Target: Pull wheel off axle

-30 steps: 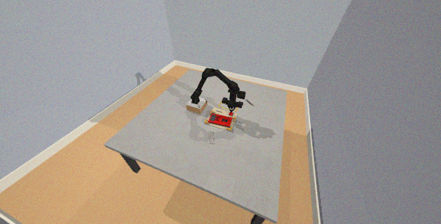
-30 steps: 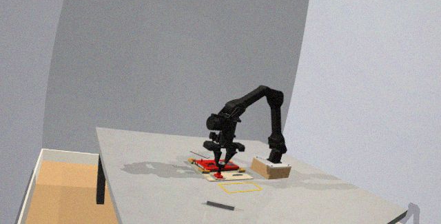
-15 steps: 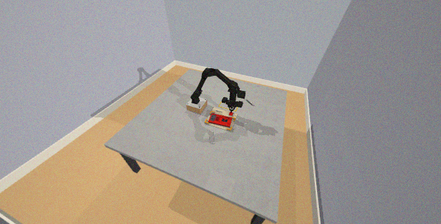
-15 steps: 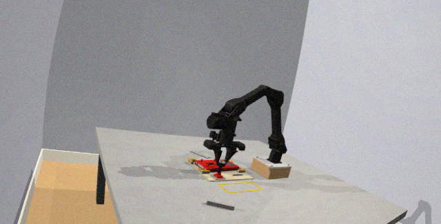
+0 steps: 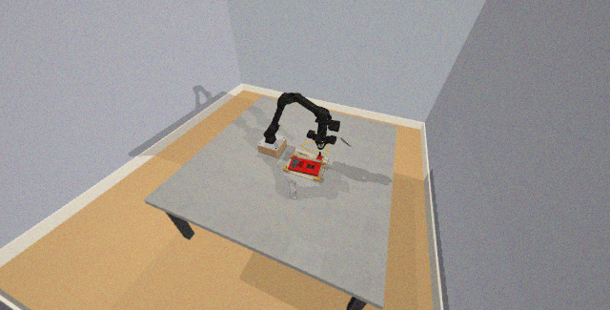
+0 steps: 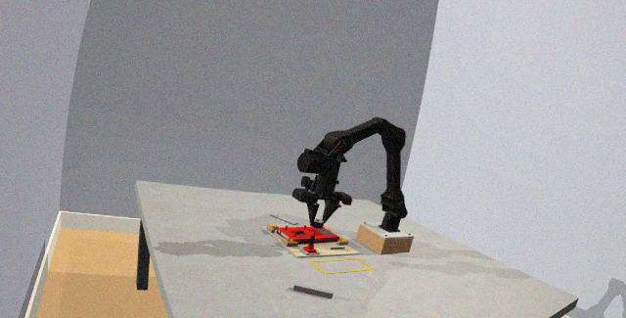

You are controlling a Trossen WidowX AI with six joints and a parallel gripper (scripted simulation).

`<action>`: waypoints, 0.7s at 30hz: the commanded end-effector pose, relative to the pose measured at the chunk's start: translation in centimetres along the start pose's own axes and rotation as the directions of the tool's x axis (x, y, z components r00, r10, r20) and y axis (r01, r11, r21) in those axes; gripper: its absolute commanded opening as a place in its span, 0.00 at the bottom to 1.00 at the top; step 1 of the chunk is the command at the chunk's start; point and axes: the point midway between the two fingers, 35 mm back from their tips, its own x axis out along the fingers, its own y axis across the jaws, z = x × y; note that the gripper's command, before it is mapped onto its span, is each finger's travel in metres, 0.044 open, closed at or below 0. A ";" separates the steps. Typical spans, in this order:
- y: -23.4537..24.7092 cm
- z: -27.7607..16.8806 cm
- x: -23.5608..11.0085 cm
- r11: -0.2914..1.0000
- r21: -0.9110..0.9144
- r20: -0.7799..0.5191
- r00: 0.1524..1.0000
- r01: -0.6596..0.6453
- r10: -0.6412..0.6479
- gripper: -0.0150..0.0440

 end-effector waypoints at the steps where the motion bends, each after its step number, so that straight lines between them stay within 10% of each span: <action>1: -0.7 -1.3 0.1 1.000 -0.003 0.000 1.000 0.007 -0.007 0.25; 21: -4.9 -8.3 -0.4 1.000 -0.003 -0.007 1.000 0.009 -0.009 0.25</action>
